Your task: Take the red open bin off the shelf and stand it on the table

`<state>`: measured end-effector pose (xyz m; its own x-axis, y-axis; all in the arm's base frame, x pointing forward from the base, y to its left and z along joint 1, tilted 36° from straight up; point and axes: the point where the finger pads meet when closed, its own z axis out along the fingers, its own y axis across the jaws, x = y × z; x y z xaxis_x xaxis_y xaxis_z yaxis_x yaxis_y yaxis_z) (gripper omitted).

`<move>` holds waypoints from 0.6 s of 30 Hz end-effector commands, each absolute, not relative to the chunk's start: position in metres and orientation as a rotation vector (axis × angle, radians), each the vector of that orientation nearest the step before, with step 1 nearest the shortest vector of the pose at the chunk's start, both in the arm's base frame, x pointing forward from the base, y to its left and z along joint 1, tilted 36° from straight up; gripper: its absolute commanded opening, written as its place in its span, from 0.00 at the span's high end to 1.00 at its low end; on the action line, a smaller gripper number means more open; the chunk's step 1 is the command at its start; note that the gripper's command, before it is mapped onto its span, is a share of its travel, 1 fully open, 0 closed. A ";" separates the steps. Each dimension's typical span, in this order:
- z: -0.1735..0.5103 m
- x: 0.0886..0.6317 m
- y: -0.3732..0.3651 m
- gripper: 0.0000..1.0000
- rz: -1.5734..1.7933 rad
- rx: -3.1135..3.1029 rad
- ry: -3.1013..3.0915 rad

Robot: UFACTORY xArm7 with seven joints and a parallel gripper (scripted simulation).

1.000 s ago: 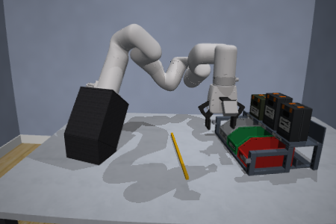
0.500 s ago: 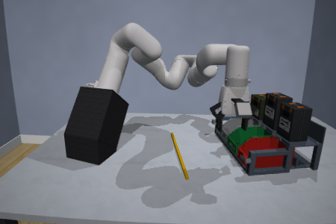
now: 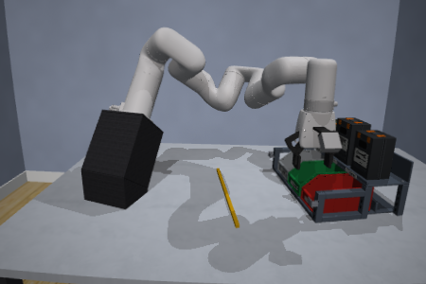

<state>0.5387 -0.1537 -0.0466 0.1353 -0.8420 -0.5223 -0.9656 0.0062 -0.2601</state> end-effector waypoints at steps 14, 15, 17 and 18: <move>-0.046 0.561 -0.164 0.00 0.283 -1.860 1.735; -0.046 0.561 -0.164 0.00 0.283 -1.860 1.735; -0.045 0.558 -0.163 0.00 0.283 -1.860 1.735; -0.045 0.557 -0.163 0.00 0.283 -1.860 1.735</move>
<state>0.5599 -0.1620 -0.0472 0.1356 -0.8416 -0.5228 -0.9657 0.0056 -0.2596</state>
